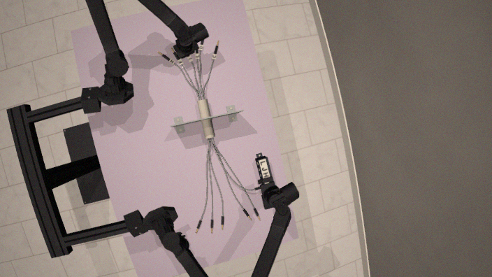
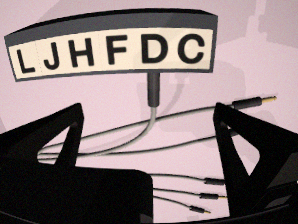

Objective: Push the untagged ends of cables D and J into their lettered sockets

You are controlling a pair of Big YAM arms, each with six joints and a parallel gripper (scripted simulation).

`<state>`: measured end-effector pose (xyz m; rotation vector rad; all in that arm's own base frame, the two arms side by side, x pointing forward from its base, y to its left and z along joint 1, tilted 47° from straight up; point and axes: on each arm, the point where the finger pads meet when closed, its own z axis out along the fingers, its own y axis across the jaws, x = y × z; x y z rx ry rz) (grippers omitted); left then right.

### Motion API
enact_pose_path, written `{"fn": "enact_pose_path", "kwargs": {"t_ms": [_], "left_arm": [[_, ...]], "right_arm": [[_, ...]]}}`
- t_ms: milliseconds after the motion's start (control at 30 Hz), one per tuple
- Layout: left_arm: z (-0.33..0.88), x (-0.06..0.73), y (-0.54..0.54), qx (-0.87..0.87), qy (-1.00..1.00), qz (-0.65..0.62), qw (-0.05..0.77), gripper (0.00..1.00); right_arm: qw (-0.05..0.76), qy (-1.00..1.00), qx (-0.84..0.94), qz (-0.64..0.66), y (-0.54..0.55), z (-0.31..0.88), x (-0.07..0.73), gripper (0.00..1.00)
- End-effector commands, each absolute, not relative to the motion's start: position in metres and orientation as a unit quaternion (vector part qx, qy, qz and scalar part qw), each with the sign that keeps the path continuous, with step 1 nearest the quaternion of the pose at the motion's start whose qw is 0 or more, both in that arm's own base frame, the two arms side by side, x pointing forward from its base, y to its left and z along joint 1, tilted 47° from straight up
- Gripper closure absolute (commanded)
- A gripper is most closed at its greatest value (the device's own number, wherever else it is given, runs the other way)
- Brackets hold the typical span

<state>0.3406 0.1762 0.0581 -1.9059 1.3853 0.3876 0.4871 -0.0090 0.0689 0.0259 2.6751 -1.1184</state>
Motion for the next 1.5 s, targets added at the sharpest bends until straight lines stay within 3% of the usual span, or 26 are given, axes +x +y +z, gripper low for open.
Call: {"fn": "enact_pose_path", "kwargs": {"t_ms": [0,167,467,933,1467], "left_arm": [[0.061,0.344,0.175,-0.74,0.541,0.146,0.372,0.95],[0.061,0.344,0.175,-0.74,0.541,0.146,0.372,0.95],[0.061,0.344,0.175,-0.74,0.541,0.146,0.372,0.95],[0.061,0.344,0.175,-0.74,0.541,0.146,0.372,0.95],[0.061,0.344,0.175,-0.74,0.541,0.146,0.372,0.95]], "right_arm": [[0.134,0.914,0.023,-0.381,-0.002,0.091,0.491,0.0],[0.094,0.916,0.017,-0.39,-0.023,0.058,0.474,0.0],[0.138,0.914,0.018,-0.382,-0.003,0.077,0.469,0.0],[0.355,0.852,0.075,-0.377,0.018,0.162,0.308,0.0],[0.45,0.807,0.073,-0.377,0.032,0.209,0.248,0.0]]}}
